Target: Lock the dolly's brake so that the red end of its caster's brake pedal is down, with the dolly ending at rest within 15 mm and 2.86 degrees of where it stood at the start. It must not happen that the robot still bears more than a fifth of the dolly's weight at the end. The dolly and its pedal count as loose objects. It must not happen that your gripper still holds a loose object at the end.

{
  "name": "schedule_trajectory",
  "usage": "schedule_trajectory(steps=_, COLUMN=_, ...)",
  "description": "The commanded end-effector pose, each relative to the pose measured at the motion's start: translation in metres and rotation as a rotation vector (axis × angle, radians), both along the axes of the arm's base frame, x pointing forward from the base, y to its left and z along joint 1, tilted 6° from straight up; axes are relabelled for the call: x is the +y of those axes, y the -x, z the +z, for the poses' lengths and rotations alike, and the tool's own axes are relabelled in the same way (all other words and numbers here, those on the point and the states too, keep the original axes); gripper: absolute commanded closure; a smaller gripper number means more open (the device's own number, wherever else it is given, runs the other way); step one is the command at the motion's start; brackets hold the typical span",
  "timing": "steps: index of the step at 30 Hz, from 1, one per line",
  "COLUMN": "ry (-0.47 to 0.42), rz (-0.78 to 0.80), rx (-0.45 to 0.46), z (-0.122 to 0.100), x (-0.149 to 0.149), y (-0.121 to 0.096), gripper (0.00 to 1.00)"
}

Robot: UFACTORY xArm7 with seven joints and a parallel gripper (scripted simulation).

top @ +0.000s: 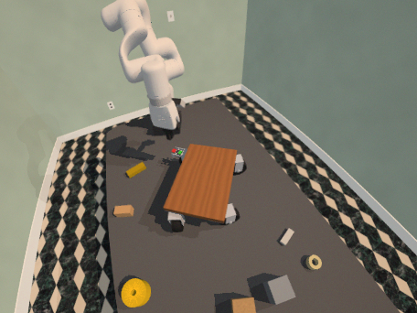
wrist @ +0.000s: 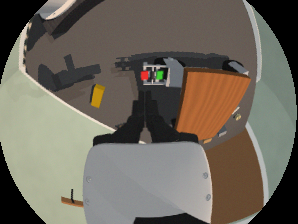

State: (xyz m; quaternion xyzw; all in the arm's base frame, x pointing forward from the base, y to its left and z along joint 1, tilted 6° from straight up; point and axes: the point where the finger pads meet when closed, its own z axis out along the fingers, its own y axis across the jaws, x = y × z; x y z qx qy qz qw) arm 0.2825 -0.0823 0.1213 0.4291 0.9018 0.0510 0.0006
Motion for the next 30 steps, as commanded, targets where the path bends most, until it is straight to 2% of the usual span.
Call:
schedule_trajectory(steps=1, ry=0.001, rz=0.000, rx=-0.003, z=0.0008, x=-0.0005, y=-0.0011, gripper=1.00)
schedule_trajectory(steps=30, ry=0.001, rz=0.000, rx=-0.003, z=-0.0028, x=-0.0001, y=-0.0013, gripper=1.00)
